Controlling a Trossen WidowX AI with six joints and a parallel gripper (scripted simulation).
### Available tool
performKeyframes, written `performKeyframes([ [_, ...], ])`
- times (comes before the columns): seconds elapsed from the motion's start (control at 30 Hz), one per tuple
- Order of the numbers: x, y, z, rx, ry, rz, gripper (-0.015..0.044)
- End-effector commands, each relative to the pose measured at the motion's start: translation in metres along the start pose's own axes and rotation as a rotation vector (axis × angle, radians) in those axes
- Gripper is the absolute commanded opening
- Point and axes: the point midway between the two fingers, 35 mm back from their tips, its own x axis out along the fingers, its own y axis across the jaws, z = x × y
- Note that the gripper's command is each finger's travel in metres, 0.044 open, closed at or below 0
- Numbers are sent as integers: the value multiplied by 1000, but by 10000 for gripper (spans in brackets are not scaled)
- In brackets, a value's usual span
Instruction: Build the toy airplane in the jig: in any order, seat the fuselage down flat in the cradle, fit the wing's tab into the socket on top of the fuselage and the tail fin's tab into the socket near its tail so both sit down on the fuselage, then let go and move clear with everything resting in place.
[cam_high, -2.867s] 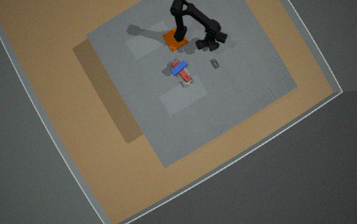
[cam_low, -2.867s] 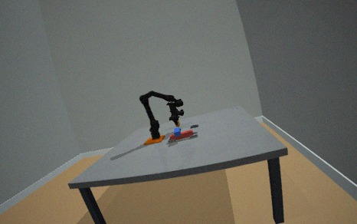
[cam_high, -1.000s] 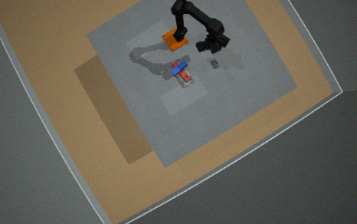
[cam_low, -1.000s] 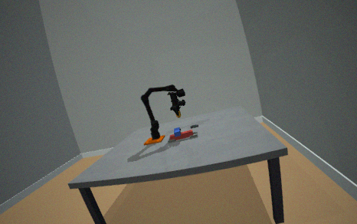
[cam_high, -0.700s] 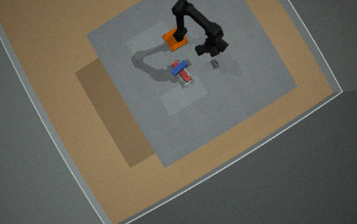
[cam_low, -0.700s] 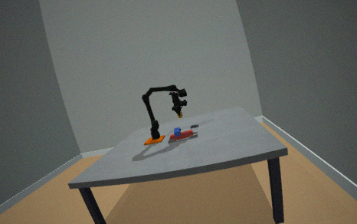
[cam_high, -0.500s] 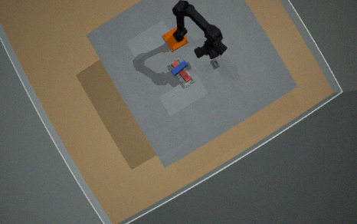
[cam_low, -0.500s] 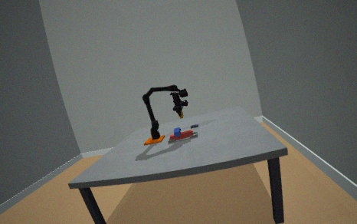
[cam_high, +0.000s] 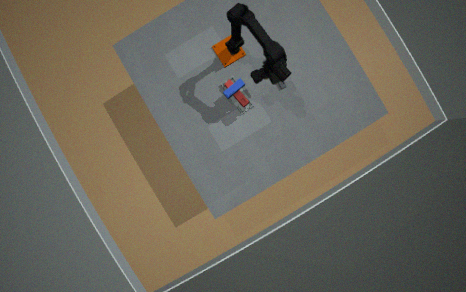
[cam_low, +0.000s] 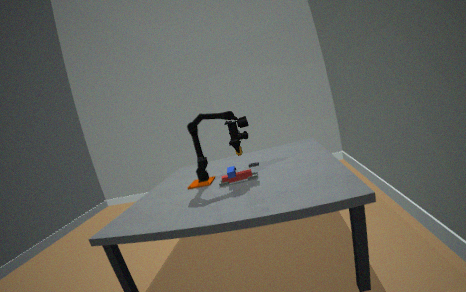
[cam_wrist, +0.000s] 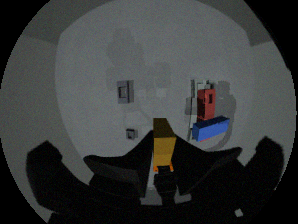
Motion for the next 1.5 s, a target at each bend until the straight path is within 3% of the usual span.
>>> performKeyframes([
  [0.0,3,-8,5,-17,1,5,0],
  [1.47,25,-132,44,-142,-4,-8,0],
])
